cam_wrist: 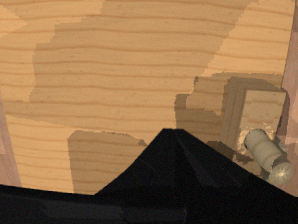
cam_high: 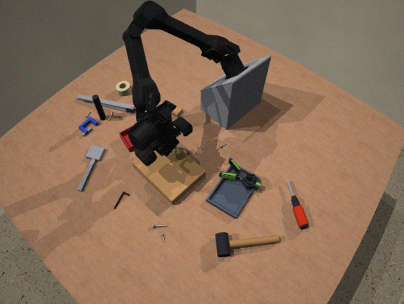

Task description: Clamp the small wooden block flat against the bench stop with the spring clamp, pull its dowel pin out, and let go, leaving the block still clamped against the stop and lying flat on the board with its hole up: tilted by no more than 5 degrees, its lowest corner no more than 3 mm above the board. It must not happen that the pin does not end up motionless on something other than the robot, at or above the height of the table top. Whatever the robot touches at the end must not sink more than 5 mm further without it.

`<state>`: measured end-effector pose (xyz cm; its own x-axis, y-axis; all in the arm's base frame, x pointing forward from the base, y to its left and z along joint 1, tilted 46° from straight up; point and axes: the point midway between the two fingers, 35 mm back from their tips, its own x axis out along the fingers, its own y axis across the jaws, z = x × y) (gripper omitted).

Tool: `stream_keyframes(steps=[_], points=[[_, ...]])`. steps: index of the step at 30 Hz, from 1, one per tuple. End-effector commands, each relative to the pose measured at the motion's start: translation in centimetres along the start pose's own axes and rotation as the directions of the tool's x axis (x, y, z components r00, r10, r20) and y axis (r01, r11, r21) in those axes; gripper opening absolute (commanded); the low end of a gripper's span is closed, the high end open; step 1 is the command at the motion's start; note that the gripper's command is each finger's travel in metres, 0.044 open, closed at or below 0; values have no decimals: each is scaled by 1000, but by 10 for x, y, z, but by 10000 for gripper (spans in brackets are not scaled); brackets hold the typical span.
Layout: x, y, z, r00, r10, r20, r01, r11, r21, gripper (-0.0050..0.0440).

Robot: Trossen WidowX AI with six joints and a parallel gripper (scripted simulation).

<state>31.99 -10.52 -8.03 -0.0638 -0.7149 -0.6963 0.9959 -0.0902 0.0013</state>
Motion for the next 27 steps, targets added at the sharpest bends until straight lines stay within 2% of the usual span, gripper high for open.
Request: stream_keyframes(steps=[1,9,22,27], points=[[9,-5,-1,1000,-14,6,14,1000,-15,0],[20,-6,-1,1000,-14,7,14,1000,-15,0],[13,-32,1,1000,-14,7,14,1000,-15,0],[15,-12,-1,1000,-14,7,14,1000,-15,0]])
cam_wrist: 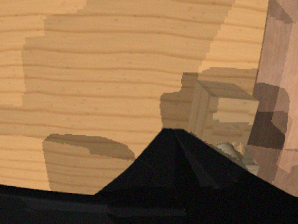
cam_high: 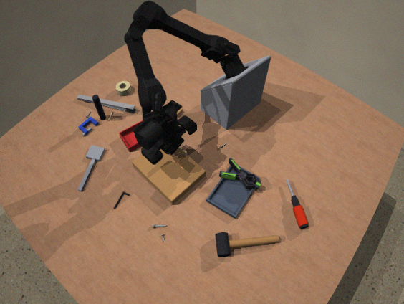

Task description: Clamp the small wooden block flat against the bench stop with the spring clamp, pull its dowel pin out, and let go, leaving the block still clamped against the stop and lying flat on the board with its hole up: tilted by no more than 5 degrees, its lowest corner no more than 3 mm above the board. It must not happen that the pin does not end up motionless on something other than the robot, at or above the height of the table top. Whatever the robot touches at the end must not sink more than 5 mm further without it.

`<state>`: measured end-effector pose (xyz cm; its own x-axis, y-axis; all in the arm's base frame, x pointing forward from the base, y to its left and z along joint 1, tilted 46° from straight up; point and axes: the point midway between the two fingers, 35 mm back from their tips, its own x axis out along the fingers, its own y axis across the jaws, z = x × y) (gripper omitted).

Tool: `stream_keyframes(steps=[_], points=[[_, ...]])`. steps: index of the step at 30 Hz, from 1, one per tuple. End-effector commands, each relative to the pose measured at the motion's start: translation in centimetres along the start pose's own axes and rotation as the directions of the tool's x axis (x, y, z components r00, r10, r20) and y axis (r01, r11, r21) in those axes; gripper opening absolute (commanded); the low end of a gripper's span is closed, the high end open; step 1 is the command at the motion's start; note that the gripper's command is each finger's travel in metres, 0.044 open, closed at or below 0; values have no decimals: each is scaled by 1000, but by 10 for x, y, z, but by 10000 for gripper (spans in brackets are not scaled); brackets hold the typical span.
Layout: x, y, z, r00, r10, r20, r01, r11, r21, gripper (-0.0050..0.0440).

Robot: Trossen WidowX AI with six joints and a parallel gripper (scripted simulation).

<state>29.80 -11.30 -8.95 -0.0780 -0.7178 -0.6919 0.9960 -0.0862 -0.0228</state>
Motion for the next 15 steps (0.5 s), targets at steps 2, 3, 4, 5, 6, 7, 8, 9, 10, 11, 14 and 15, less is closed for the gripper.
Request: stream_keyframes(steps=[2,3,4,5,6,7,8,9,10,11,14,15], points=[[2,11,-1,1000,0,1,0,1000,5,0],[2,11,-1,1000,0,1,0,1000,5,0],[-1,10,1,1000,9,-1,-9,1000,12,0],[-1,10,1,1000,9,-1,-9,1000,12,0],[-1,10,1,1000,9,-1,-9,1000,12,0],[-1,10,1,1000,9,-1,-9,1000,12,0],[-1,10,1,1000,9,-1,-9,1000,12,0],[-1,10,1,1000,9,-1,-9,1000,12,0],[-1,10,1,1000,9,-1,-9,1000,12,0],[-1,10,1,1000,9,-1,-9,1000,12,0],[-5,10,-1,1000,9,-2,-9,1000,12,0],[-8,10,-2,1000,8,-3,-8,1000,11,0]])
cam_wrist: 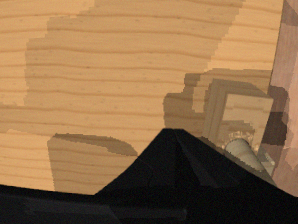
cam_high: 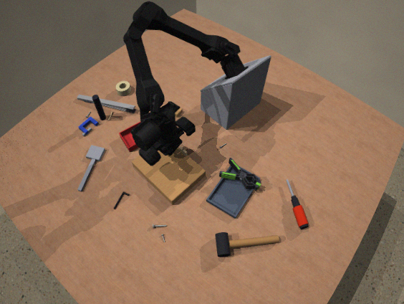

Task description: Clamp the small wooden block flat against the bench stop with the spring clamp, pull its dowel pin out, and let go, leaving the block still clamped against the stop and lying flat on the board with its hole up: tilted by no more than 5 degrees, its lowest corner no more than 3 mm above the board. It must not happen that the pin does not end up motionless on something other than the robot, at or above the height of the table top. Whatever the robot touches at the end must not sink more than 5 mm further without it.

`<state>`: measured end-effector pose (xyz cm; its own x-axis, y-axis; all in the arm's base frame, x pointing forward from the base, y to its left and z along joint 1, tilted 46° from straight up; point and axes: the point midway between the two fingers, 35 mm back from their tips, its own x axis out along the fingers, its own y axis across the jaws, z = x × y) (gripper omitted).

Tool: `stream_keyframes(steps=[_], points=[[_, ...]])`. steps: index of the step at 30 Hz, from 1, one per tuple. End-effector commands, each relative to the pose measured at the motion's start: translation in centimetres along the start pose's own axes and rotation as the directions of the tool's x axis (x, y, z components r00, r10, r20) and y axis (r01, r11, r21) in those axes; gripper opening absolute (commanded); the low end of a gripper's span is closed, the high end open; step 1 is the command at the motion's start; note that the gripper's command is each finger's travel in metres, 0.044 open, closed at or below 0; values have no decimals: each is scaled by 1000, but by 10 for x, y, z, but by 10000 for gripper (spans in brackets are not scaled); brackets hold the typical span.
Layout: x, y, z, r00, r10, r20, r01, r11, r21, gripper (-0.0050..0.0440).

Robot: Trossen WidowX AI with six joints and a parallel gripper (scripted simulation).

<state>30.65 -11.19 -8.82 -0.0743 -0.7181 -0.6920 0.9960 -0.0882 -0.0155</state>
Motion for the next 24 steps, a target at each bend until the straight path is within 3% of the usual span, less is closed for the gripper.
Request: stream_keyframes(steps=[1,18,24], points=[[-9,2,-3,1000,4,-3,-4,1000,4,0],[-56,2,-17,1000,-4,1,4,1000,-1,0],[-55,-1,-19,1000,-7,7,7,1000,-19,0]])
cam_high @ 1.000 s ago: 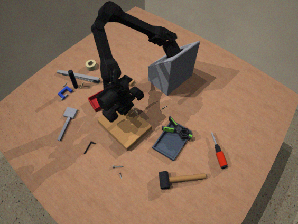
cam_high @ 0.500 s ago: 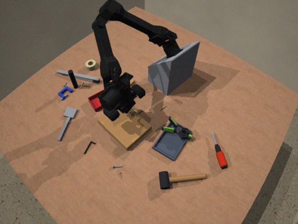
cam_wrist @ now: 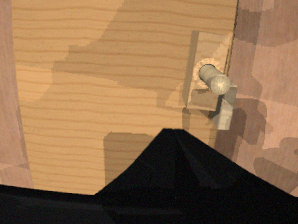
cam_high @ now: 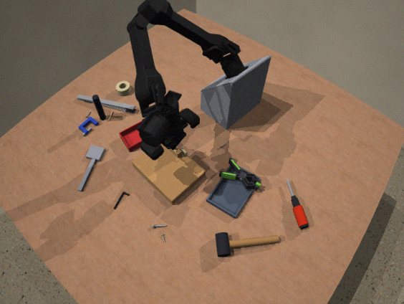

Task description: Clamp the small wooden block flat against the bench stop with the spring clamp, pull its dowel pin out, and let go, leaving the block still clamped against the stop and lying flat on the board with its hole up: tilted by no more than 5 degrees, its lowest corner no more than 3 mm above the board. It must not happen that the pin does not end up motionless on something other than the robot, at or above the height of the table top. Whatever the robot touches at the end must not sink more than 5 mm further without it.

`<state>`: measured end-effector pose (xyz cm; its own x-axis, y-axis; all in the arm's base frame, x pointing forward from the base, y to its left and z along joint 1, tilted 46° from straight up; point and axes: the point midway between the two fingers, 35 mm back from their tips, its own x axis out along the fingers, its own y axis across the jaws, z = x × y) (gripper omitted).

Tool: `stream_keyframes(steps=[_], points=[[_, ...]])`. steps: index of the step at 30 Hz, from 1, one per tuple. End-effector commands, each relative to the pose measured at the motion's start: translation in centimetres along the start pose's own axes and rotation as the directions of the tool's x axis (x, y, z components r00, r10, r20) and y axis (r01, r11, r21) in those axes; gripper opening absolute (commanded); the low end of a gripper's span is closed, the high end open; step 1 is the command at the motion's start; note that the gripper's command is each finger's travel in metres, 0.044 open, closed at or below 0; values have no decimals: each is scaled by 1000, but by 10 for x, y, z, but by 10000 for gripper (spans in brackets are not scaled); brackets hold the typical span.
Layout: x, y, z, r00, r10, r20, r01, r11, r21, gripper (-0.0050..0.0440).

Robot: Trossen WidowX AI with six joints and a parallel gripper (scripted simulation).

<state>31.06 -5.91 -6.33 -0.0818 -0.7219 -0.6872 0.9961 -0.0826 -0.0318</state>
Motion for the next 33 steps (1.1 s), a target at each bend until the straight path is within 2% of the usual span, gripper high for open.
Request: stream_keyframes(steps=[1,15,33], points=[[0,0,0,1000,0,0,0,1000,-12,0],[1,-2,9,1000,0,-2,-1,979,-202,0],[1,-6,20,1000,1,-4,-3,895,-447,0]])
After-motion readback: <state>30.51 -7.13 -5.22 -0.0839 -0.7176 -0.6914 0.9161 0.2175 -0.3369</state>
